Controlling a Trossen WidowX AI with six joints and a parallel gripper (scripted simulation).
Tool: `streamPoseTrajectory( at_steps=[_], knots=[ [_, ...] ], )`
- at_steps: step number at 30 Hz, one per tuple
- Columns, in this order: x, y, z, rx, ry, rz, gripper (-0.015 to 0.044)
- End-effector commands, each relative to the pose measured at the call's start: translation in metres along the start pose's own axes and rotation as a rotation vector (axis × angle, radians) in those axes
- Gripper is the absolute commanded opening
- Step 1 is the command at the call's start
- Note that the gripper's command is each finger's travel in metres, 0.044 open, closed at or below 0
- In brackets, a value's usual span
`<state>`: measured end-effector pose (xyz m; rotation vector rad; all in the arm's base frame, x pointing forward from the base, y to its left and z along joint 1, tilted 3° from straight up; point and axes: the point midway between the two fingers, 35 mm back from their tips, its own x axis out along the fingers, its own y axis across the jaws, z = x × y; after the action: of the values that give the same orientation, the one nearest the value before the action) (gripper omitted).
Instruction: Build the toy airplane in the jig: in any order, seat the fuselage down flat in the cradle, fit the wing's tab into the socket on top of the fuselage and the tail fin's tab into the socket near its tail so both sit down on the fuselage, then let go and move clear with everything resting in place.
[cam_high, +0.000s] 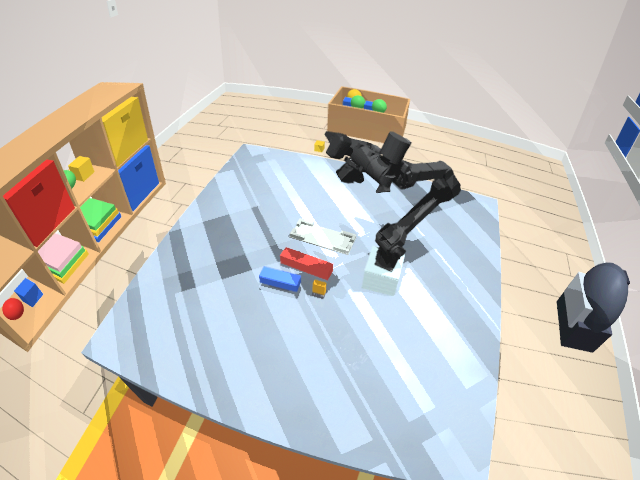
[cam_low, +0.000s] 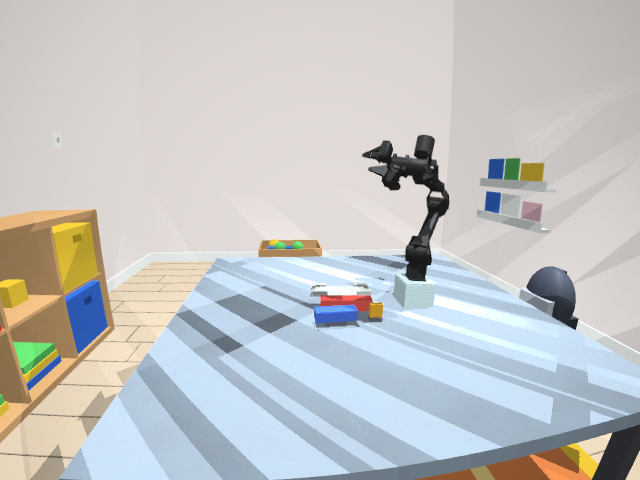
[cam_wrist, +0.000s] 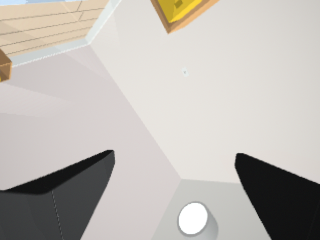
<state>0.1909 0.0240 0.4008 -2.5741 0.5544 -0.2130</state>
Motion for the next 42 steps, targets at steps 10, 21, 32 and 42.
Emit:
streamPoseTrajectory(
  at_steps=[10, 21, 32, 42],
  knots=[
    [0.033, -0.042, 0.078, 0.261, -0.163, -0.066, 0.044],
    [0.068, -0.023, 0.205, 0.752, -0.528, 0.299, 0.044],
    [0.064, 0.042, 0.292, 1.217, -0.536, 1.034, 0.044],
    [0.027, 0.105, 0.335, 1.551, 0.025, 1.889, 0.044]
  ],
)
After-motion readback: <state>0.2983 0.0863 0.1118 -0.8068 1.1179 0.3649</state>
